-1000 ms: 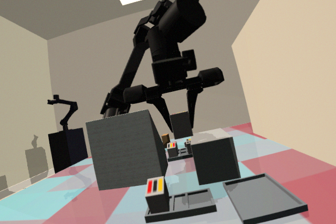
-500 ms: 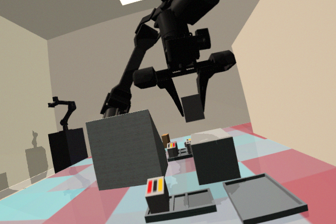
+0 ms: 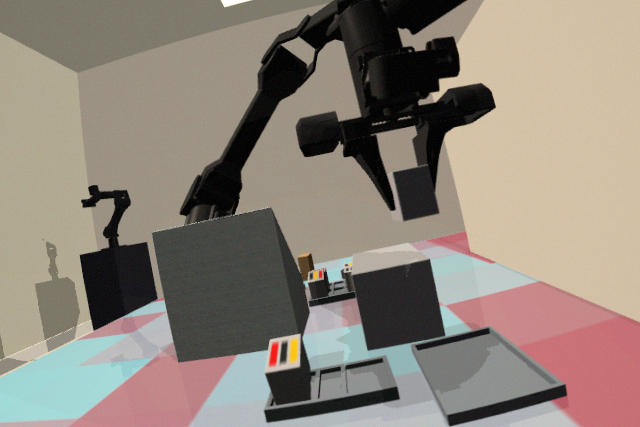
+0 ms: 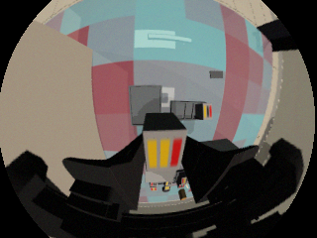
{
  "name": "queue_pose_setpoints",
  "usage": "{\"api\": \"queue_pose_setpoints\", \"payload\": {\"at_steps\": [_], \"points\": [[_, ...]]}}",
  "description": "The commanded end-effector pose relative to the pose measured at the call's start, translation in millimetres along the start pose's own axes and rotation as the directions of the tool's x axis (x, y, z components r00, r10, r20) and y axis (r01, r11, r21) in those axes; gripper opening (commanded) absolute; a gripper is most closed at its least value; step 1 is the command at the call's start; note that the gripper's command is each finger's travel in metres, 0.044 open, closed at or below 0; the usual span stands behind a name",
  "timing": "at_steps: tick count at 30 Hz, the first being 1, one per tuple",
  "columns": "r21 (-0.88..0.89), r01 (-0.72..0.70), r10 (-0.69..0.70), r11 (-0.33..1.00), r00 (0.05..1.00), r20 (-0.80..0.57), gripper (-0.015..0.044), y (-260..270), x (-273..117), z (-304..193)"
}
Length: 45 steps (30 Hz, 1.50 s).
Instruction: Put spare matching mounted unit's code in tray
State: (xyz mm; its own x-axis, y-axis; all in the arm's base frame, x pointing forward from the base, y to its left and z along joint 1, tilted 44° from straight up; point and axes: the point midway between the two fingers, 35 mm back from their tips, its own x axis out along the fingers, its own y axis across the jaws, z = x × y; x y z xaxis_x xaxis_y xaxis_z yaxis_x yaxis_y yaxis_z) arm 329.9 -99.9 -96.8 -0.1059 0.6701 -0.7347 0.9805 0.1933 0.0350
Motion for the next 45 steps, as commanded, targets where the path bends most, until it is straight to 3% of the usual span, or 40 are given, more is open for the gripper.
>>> {"api": "queue_pose_setpoints", "payload": {"at_steps": [1, 45], "points": [[0.004, -0.005, 0.005, 1.000, 1.000, -0.005, 0.0000, 13.4, 0.6, 0.5], [0.009, -0.009, 0.009, 1.000, 1.000, -0.006, 0.0000, 35.1, 50.6, 3.2]]}}
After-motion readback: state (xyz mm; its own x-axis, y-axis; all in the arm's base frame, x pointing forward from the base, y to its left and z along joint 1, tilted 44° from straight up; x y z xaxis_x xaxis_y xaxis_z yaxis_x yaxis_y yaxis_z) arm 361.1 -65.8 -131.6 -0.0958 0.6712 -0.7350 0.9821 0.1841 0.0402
